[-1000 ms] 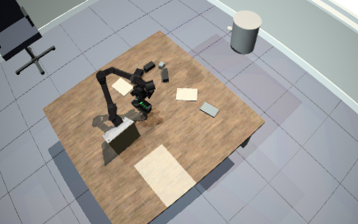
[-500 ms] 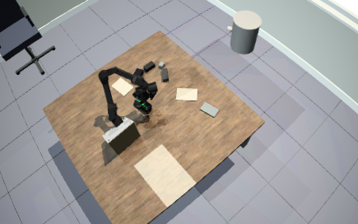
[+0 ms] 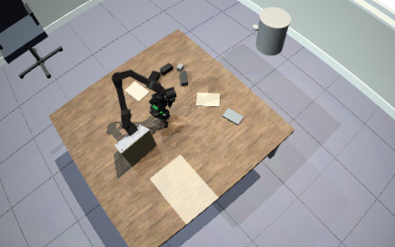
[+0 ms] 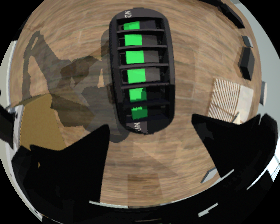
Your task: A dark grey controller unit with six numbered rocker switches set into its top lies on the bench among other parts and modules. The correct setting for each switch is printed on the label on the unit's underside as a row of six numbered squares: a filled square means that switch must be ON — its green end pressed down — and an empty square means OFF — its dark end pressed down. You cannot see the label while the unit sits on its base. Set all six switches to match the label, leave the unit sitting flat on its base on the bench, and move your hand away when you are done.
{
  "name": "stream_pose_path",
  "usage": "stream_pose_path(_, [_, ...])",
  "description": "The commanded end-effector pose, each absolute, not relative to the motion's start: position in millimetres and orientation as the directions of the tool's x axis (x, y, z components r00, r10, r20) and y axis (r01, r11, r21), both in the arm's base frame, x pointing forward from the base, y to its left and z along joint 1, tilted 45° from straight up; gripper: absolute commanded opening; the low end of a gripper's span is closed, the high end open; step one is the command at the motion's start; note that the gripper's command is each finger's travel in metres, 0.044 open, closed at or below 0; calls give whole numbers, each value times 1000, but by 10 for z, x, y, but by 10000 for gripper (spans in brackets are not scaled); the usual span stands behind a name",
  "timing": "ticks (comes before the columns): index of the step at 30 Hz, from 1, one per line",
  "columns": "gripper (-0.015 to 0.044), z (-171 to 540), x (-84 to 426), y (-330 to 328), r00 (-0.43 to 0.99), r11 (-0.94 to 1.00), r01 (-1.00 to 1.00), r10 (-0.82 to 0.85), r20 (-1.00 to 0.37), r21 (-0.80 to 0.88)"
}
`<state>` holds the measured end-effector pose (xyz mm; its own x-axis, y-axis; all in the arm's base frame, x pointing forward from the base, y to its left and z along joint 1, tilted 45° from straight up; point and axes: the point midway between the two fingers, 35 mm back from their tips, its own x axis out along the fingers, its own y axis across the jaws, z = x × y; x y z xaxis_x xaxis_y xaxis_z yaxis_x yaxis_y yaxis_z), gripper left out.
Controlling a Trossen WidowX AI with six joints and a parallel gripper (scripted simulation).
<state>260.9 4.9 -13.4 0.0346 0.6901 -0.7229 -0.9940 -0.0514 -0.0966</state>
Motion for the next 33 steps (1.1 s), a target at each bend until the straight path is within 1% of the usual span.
stream_pose_path(1, [440, -186, 2591, 101, 34, -44, -995, 694, -719, -89])
stream_pose_path(15, [440, -317, 2581, 243, 33, -44, -995, 697, -717, -89])
stream_pose_path(18, [361, -317, 2581, 243, 33, -44, -995, 697, -717, -89])
stream_pose_path(33, [261, -317, 2581, 243, 33, -44, -995, 697, -717, -89])
